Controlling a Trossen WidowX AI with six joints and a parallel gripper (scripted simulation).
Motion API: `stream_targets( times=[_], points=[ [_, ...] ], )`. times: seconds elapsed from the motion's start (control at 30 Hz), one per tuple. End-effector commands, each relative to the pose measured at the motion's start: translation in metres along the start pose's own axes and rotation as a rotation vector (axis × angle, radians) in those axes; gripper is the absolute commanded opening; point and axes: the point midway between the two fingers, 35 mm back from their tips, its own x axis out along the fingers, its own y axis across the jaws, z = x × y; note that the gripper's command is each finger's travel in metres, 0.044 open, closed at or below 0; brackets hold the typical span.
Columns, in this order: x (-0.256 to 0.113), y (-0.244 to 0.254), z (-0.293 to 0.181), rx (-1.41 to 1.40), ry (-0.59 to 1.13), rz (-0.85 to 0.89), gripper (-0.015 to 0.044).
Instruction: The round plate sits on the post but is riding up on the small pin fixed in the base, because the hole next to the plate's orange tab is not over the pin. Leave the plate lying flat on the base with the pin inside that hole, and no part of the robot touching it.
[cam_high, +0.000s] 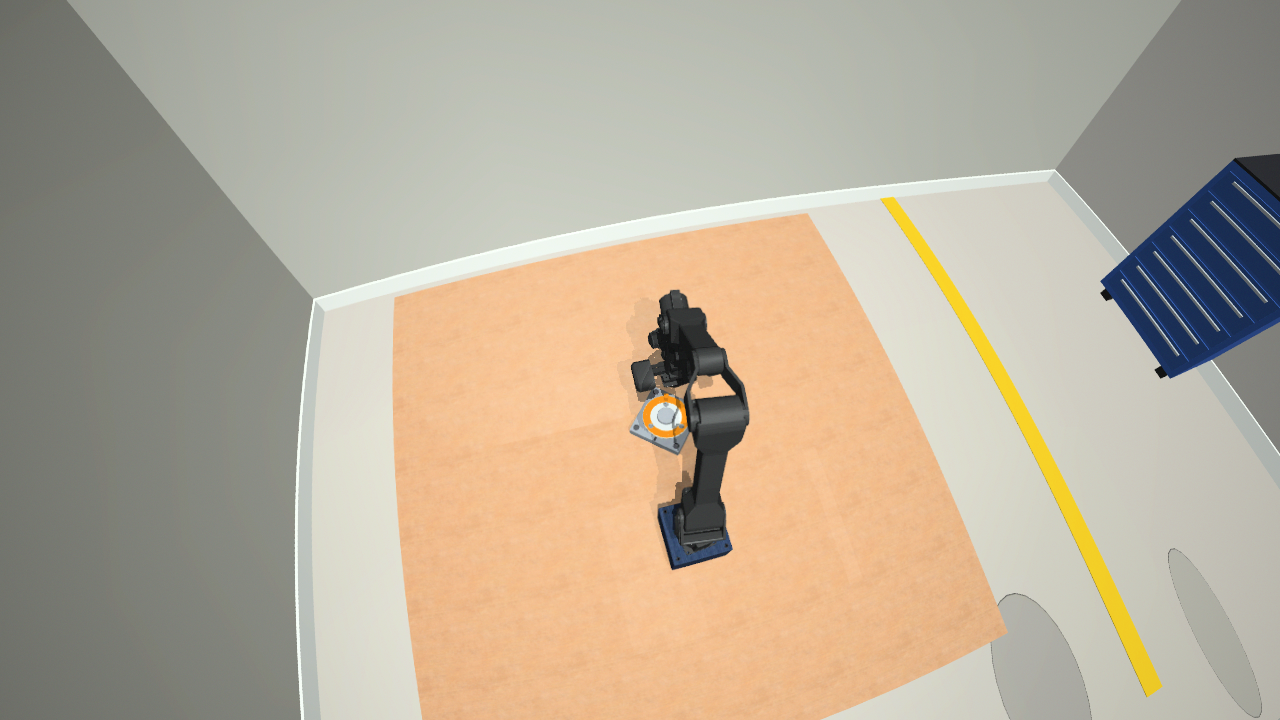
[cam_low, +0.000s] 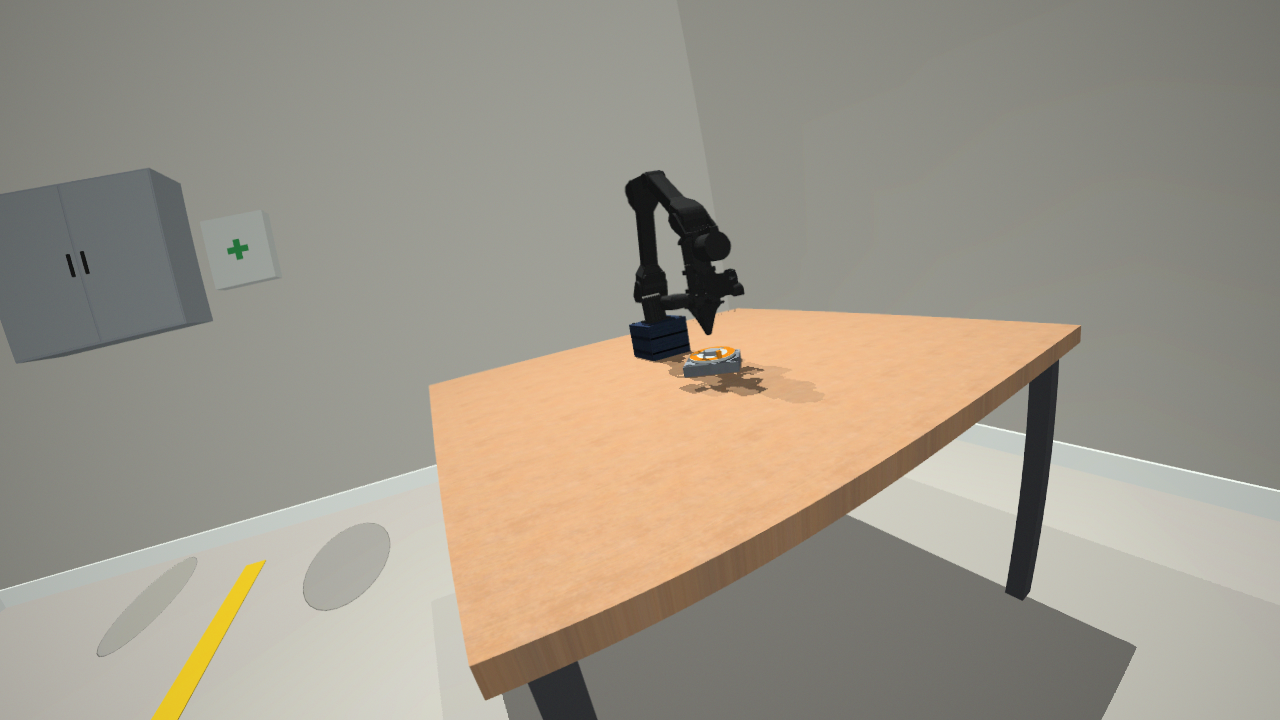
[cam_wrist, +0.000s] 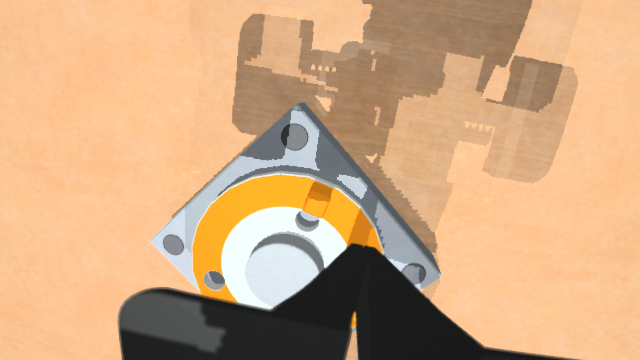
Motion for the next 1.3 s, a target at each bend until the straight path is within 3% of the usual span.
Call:
stream_targets(
  times=[0.0,0.2,1.27],
  points=[
    [0.016,0.001,-0.003,-0.008,0.014,-0.003,0.0],
    [0.048,0.001,-0.004,-0.008,0.014,-0.003,0.0],
    [0.049,0.03,0.006,-0.008,0.013,0.0,0.0]
  ],
)
